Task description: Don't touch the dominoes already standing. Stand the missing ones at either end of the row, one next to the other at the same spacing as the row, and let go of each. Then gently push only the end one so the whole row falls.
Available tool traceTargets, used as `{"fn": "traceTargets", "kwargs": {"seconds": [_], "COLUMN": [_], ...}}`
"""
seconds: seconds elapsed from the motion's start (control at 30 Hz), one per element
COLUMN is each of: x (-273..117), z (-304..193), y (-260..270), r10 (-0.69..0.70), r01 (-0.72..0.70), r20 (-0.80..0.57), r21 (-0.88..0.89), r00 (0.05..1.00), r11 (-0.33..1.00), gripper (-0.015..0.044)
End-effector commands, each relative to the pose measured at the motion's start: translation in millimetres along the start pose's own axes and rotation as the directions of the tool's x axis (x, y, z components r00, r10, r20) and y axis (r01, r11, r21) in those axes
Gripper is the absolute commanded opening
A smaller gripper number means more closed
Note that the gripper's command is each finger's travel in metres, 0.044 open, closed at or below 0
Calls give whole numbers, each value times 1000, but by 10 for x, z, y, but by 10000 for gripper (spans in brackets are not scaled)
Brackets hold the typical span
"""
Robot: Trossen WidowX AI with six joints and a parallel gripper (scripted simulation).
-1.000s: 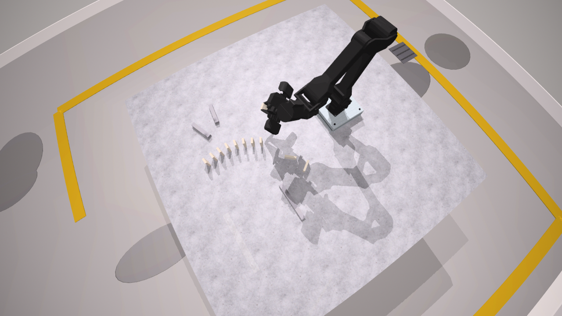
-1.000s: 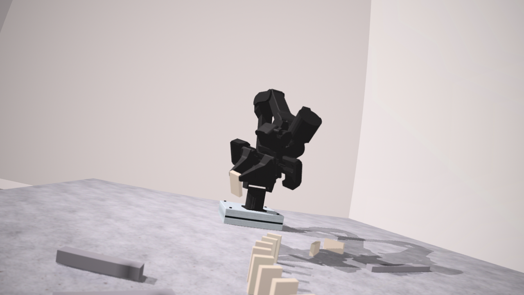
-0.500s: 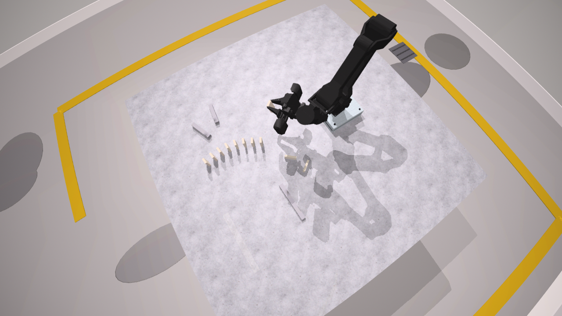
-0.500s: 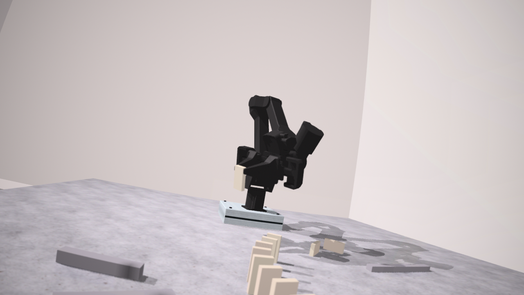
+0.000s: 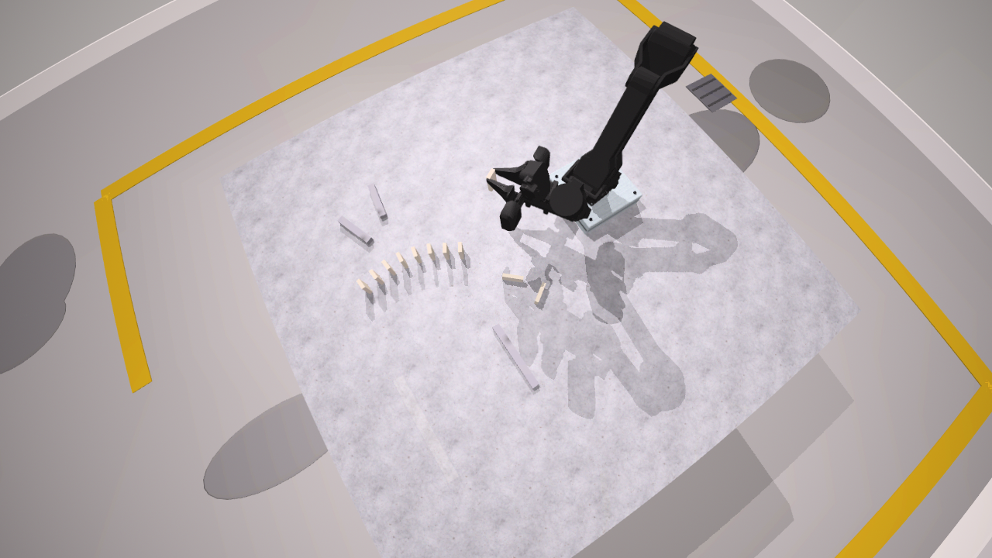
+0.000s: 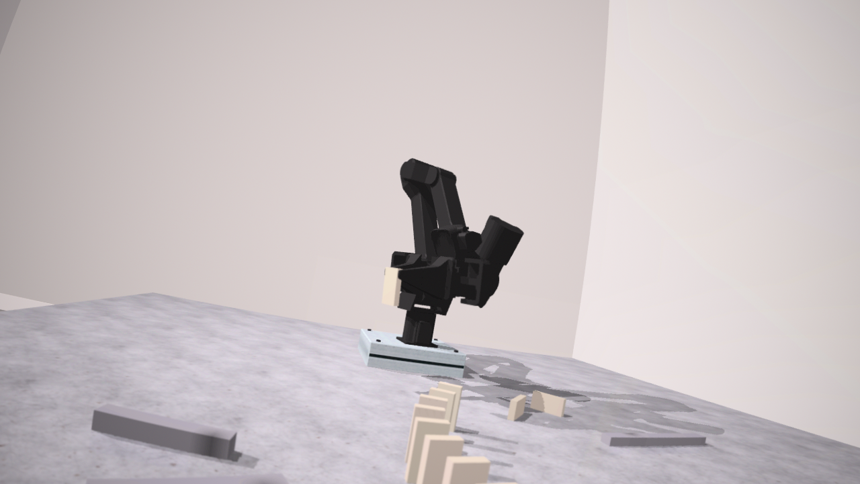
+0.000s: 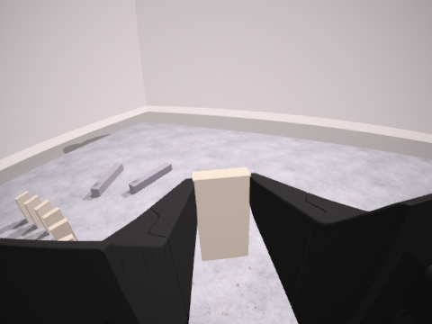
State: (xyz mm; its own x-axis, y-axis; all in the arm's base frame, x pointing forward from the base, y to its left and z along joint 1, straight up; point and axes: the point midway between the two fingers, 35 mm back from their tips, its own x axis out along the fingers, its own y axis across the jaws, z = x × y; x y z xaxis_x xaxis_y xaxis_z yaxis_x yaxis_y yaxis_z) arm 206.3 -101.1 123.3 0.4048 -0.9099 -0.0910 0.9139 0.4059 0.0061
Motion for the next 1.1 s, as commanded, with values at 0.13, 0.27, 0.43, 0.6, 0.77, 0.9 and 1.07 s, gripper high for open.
{"fn": "traceTargets", "kwargs": {"seconds": [0.13,0.27,0.43,0.6,0.77,0.9,1.07], "x": [-12,-12,-10,5,21,33,48], "z": [-4,-4,-12,-72,-136,-189,-258], "y": [-29,-29,-24,9,39,59,81], "r10": [-3,-3,-4,-6,-8,-10,-12], "r01": [3,3,4,6,8,10,12], "r20": [7,7,7,5,2,1,-2], "r21": [4,4,5,7,9,11,14], "r00": [1000,1000,1000,1000,1000,1000,1000], "r11": [1000,1000,1000,1000,1000,1000,1000], "gripper": [107,107,107,107,107,107,107]}}
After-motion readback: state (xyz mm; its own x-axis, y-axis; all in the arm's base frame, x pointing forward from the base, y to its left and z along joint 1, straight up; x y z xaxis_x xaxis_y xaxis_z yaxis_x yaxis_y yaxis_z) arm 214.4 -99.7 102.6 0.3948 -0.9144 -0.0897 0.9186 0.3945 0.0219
